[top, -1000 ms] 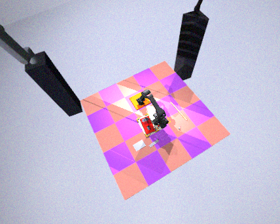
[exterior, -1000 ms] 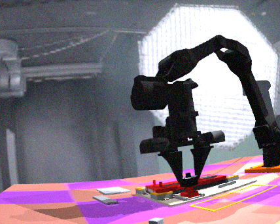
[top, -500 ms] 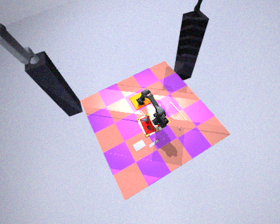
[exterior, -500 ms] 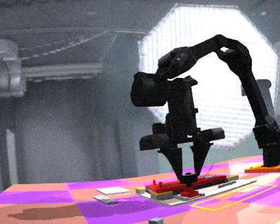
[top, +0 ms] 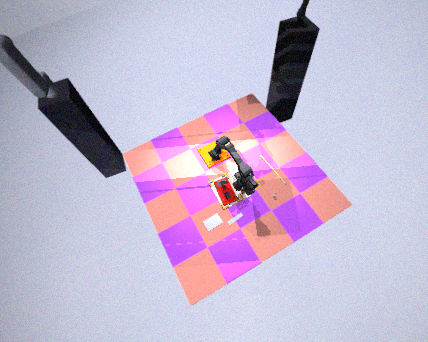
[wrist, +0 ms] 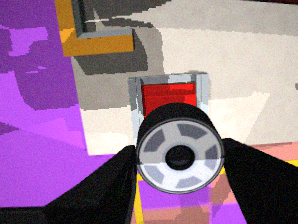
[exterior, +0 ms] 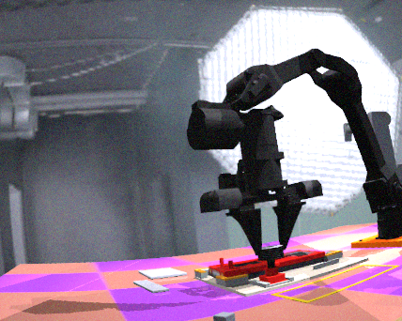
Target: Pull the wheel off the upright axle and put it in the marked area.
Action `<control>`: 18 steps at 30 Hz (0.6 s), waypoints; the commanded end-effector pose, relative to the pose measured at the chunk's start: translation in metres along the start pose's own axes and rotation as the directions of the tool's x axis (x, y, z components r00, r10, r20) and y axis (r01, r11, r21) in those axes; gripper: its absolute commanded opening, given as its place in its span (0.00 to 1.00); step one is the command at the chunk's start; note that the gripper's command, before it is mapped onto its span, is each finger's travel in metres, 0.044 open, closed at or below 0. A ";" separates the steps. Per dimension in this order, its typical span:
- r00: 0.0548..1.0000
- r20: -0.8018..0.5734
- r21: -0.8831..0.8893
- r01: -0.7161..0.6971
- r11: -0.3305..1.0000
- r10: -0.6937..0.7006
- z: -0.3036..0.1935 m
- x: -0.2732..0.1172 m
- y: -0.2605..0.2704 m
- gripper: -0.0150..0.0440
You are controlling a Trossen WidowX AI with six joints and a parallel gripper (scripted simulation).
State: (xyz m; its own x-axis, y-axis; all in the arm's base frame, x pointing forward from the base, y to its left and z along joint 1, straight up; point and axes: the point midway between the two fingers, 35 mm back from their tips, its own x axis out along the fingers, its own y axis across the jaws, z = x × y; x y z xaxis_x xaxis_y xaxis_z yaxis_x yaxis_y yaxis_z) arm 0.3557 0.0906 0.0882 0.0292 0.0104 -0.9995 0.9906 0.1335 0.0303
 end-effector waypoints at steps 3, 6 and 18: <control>1.000 0.002 -0.001 -0.007 1.000 0.007 0.000 -0.005 0.001 0.25; 1.000 0.002 -0.001 -0.007 1.000 0.007 0.000 -0.006 0.001 0.25; 1.000 0.002 -0.002 -0.007 1.000 0.007 0.000 -0.010 0.001 0.25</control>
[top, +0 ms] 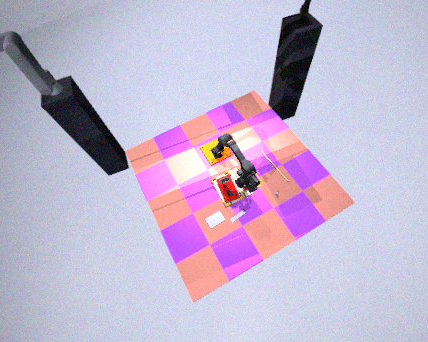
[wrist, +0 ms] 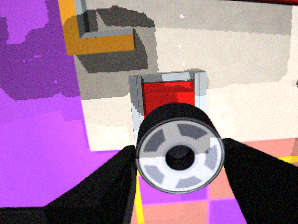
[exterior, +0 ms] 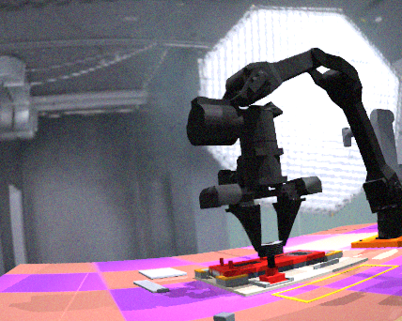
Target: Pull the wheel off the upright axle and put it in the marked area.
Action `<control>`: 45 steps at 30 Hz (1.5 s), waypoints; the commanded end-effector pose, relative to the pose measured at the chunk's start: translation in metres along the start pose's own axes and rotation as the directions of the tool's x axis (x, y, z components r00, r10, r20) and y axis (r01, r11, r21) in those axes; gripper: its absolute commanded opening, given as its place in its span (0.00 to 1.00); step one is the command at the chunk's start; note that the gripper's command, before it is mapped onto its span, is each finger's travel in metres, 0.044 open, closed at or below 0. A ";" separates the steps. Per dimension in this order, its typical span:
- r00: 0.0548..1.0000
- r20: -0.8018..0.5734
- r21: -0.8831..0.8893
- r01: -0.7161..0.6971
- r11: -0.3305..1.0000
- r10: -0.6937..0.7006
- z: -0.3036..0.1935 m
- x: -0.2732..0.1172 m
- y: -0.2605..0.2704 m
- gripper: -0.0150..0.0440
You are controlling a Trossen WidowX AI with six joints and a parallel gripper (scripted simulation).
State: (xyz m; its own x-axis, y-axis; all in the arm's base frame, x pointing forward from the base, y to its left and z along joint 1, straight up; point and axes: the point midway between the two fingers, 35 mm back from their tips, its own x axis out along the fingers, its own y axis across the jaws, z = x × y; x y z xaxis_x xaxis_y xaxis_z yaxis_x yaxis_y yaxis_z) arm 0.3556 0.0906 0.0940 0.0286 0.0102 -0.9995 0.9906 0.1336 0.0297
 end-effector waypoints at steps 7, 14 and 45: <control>1.000 0.002 -0.002 -0.007 1.000 0.007 0.000 -0.007 0.001 0.25; 1.000 0.003 -0.002 -0.007 1.000 0.007 0.000 -0.009 0.001 0.25; 1.000 0.000 -0.002 -0.003 1.000 0.003 -0.007 -0.041 -0.003 0.25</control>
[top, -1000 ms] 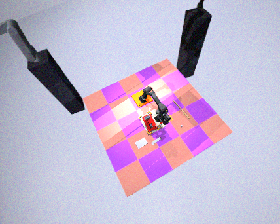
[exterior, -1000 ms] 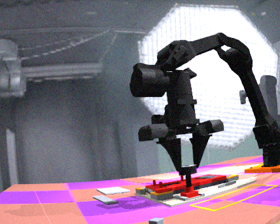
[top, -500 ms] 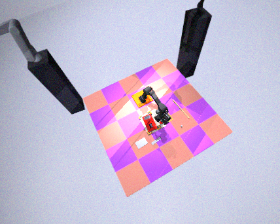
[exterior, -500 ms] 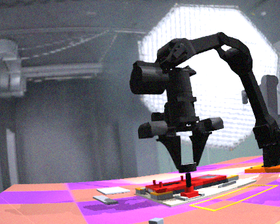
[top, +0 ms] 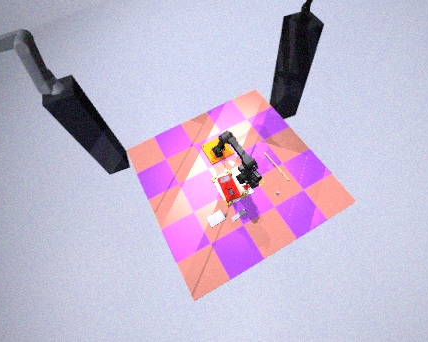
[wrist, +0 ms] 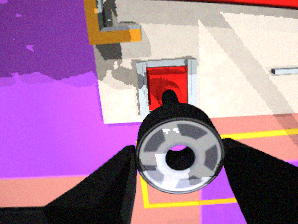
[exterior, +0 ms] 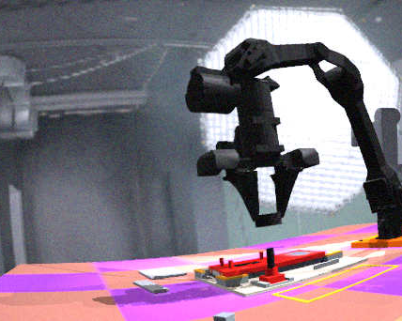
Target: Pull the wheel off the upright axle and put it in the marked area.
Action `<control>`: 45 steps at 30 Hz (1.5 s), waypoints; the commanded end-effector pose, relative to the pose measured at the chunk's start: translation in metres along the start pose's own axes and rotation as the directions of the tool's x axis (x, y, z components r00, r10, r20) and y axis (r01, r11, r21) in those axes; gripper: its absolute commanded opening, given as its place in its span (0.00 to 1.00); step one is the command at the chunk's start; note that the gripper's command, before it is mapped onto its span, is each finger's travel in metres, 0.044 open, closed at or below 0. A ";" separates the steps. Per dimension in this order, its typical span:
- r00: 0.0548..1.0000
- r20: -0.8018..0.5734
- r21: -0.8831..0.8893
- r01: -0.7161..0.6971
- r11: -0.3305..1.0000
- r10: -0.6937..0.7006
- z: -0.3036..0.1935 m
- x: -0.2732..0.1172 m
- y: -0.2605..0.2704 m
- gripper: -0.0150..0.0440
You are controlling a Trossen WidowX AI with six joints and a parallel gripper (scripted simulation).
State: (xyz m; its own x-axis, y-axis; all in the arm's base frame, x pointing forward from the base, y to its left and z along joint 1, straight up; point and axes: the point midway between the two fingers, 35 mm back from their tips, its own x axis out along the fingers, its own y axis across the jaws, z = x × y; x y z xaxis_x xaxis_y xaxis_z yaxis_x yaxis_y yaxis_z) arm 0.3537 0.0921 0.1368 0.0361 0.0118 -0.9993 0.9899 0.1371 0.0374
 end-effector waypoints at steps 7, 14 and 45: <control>1.000 -0.002 0.001 0.005 1.000 -0.005 -0.032 0.000 -0.017 0.25; 1.000 -0.003 0.001 0.006 1.000 -0.006 -0.057 -0.003 -0.033 0.25; 1.000 -0.006 0.001 0.007 1.000 -0.007 -0.092 0.046 -0.059 0.25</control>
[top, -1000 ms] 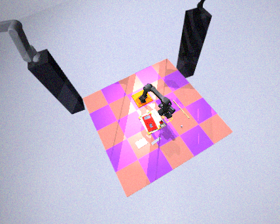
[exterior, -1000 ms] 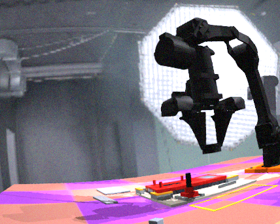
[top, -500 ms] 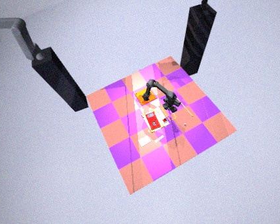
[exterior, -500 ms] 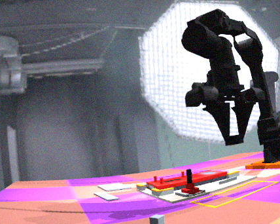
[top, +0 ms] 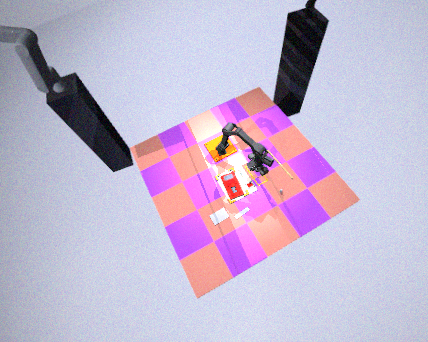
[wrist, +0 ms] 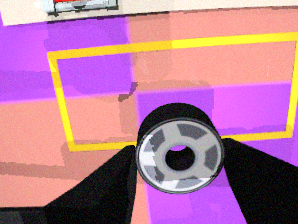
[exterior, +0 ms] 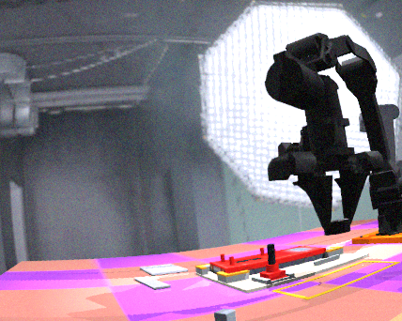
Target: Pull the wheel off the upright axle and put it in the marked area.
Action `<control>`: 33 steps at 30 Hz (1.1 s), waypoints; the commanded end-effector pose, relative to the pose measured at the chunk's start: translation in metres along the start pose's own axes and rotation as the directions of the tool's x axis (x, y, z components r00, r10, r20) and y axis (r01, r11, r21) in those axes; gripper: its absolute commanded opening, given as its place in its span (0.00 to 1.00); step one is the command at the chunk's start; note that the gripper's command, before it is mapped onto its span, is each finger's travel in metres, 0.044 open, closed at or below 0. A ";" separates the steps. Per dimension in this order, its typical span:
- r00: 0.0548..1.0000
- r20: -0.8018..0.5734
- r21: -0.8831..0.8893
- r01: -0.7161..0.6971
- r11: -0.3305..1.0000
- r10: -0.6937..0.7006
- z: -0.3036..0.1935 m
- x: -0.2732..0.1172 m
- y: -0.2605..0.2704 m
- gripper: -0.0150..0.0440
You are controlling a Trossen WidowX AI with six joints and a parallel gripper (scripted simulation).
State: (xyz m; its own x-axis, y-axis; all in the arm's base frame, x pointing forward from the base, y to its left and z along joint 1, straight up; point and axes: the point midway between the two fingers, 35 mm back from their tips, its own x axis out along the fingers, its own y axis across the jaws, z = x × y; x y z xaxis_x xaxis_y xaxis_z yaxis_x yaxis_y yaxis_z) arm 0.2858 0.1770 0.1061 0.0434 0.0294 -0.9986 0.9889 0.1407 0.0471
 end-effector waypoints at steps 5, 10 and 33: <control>1.000 0.011 0.005 0.017 1.000 -0.017 0.002 0.043 -0.003 0.25; 1.000 0.011 0.005 0.017 1.000 -0.017 0.003 0.067 -0.005 0.25; 1.000 0.010 0.004 0.017 1.000 -0.017 0.002 0.014 -0.004 0.76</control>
State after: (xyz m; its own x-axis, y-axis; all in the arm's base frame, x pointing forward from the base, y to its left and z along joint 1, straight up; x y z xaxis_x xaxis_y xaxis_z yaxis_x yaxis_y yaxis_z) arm 0.2816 0.1747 0.0669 0.0097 0.0086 -0.9999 0.9899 0.1413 0.0108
